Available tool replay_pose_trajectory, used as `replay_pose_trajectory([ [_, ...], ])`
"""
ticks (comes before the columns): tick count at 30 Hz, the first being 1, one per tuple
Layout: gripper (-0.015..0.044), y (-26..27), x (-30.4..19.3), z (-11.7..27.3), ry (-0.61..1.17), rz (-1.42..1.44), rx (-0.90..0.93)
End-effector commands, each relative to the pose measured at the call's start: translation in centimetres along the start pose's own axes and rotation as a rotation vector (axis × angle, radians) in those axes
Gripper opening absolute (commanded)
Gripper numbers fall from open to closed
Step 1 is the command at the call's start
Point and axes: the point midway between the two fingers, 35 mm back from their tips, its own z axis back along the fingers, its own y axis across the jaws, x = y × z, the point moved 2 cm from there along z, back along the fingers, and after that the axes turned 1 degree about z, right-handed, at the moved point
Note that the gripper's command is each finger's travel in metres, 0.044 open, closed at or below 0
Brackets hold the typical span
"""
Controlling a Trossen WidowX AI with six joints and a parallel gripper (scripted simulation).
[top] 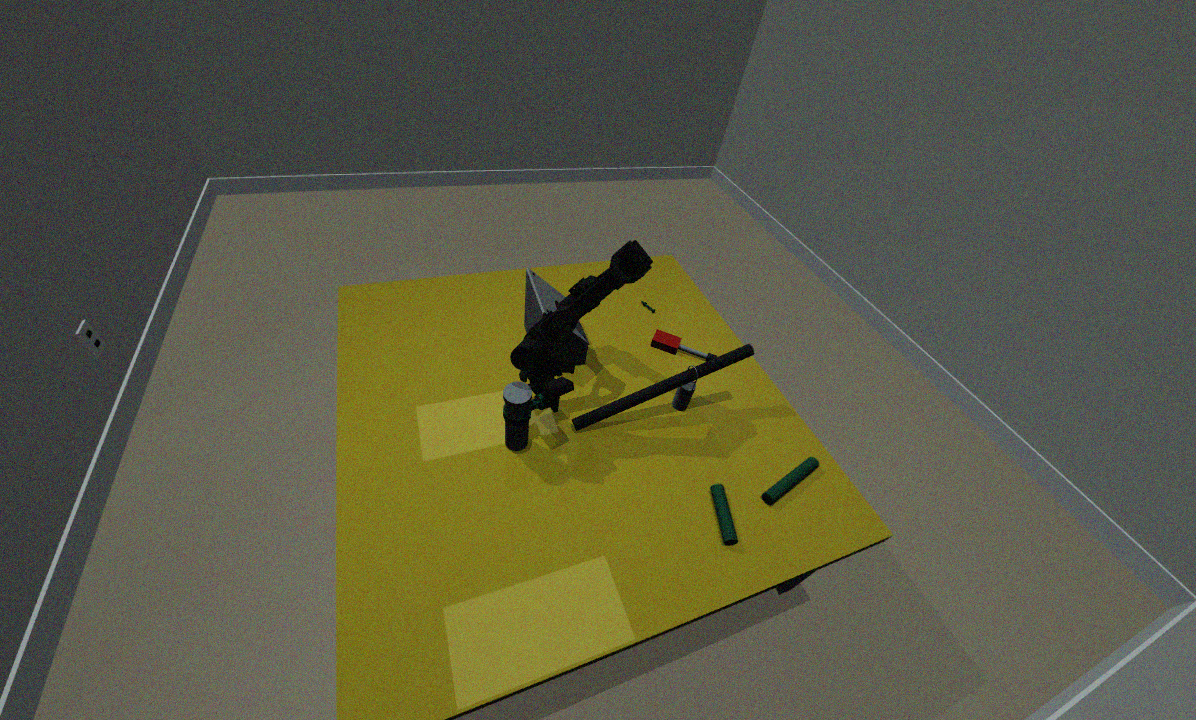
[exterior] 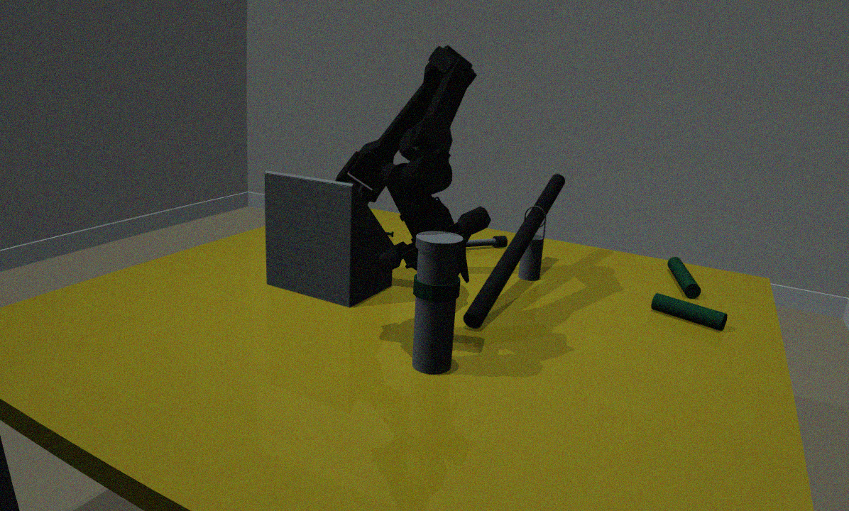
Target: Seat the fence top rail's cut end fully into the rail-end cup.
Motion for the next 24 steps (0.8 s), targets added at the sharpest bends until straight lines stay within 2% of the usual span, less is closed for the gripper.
replay_pose_trajectory([
  [1, 0.0, -0.3, 0.0, -0.2, 0.021, -0.037, 0.004],
  [24, 0.0, -1.6, 0.0, -1.0, 0.102, -0.18, 0.005],
])
